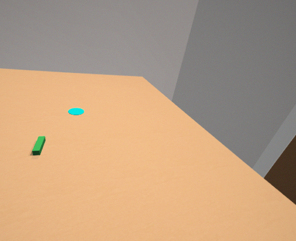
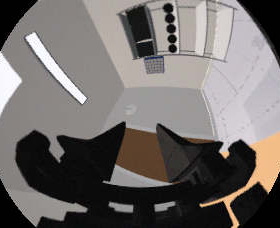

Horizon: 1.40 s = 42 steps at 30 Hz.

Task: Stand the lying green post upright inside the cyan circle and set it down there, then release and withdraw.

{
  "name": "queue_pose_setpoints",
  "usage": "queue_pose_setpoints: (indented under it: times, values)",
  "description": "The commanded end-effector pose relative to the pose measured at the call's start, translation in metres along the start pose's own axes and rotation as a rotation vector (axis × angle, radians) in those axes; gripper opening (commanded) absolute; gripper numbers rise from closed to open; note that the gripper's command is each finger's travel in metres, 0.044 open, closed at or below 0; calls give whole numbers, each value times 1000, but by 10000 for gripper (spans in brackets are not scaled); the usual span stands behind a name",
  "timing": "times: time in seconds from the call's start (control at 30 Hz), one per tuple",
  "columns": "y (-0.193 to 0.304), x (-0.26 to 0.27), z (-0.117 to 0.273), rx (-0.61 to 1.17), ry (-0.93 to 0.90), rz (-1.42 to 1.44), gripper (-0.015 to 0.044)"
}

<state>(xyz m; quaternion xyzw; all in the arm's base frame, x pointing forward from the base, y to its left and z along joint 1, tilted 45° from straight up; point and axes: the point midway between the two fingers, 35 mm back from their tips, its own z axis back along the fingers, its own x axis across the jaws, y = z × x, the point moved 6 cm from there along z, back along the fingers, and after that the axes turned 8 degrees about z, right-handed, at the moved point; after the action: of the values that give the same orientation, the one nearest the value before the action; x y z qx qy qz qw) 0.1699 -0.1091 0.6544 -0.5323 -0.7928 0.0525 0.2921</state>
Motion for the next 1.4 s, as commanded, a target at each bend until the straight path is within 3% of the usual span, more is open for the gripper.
queue_pose_setpoints:
  times: [0.0, 0.37, 0.73, 1.07, 1.37]
  values:
    - [32, -30, -2, 82, 116, 28, 233]
    - [137, -88, 21, 432, 387, 171, 233]
    - [240, -114, 81, 896, 508, 395, 233]
    - [313, -113, 158, 1371, 454, 654, 233]
    - [352, -100, 236, 1801, 256, 922, 233]
